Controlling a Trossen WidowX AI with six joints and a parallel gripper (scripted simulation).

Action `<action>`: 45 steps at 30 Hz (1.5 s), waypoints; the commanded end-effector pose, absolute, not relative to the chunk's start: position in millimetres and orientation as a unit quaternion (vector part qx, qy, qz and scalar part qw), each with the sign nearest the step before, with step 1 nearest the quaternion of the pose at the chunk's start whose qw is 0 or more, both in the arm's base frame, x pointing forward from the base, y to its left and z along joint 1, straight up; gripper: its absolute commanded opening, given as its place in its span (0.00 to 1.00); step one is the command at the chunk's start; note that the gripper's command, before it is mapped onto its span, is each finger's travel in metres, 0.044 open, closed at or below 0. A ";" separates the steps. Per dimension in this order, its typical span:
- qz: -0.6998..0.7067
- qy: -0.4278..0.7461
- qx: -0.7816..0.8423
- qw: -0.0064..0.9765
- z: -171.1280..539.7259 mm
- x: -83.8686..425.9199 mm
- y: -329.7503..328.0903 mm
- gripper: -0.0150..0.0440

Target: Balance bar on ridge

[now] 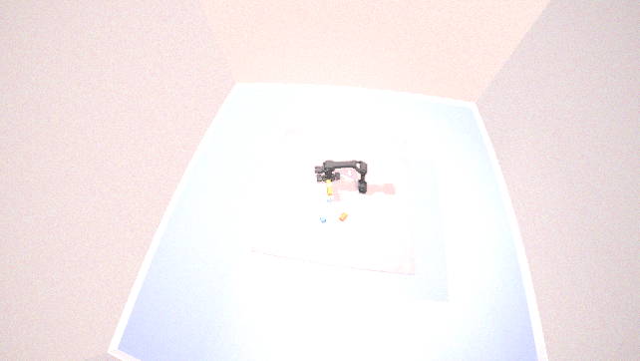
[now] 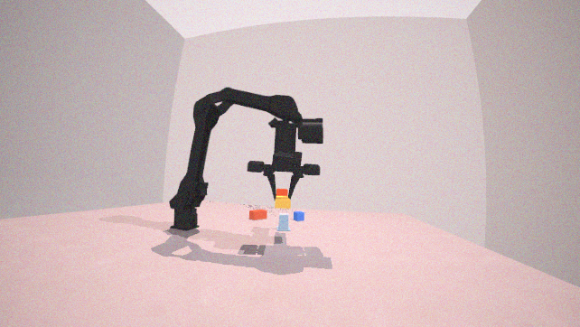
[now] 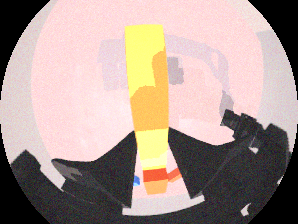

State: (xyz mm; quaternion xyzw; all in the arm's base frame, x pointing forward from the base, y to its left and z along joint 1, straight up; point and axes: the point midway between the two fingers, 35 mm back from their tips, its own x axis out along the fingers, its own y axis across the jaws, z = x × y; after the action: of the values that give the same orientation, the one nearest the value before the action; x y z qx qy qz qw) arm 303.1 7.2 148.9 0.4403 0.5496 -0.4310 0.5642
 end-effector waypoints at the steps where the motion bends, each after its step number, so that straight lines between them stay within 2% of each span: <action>1: -0.428 0.551 0.441 0.565 150.5 303.6 21.0 0.25; 22: -0.411 0.564 0.428 0.575 151.7 292.0 102.4 0.25; 45: -0.410 0.564 0.427 0.575 120.2 293.2 106.1 0.25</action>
State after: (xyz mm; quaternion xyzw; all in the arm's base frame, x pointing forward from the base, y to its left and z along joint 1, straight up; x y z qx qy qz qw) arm 292.8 105.2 123.3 0.4236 0.5642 -0.4117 0.5768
